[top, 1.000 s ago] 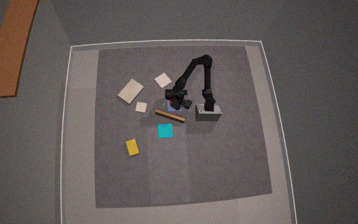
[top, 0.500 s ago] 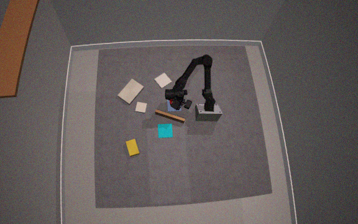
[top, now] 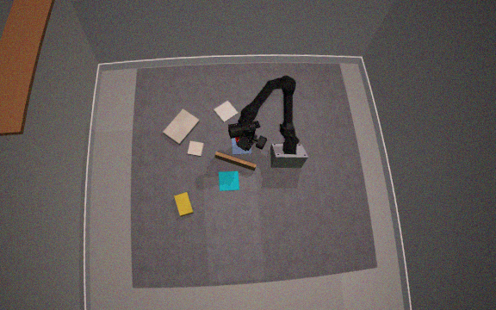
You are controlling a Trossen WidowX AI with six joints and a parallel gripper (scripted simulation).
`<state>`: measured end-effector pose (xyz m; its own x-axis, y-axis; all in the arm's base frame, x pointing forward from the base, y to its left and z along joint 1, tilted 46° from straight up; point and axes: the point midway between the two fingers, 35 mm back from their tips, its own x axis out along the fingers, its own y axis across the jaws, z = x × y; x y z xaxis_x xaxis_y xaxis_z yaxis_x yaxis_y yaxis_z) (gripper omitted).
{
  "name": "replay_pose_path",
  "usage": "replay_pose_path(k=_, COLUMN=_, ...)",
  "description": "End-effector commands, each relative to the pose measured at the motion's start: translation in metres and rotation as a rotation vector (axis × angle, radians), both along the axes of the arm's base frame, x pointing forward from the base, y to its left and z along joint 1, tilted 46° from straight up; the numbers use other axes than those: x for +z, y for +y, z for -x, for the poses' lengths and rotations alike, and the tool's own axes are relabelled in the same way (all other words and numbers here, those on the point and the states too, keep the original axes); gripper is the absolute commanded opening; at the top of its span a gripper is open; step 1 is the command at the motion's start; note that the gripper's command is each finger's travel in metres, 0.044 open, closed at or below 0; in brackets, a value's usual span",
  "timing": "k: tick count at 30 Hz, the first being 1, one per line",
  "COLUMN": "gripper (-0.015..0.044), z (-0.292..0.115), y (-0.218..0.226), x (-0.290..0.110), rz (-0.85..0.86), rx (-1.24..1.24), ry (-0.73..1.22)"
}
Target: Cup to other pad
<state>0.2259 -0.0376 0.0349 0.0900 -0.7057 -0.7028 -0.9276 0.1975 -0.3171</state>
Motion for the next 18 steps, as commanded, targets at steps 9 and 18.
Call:
replay_pose_path(k=9, gripper=0.0, z=0.003, y=0.028, x=0.025, rz=0.0, rx=-0.002, ry=-0.008)
replay_pose_path(k=18, gripper=0.0, z=0.007, y=0.033, x=0.03, rz=0.003, rx=-0.002, ry=-0.008)
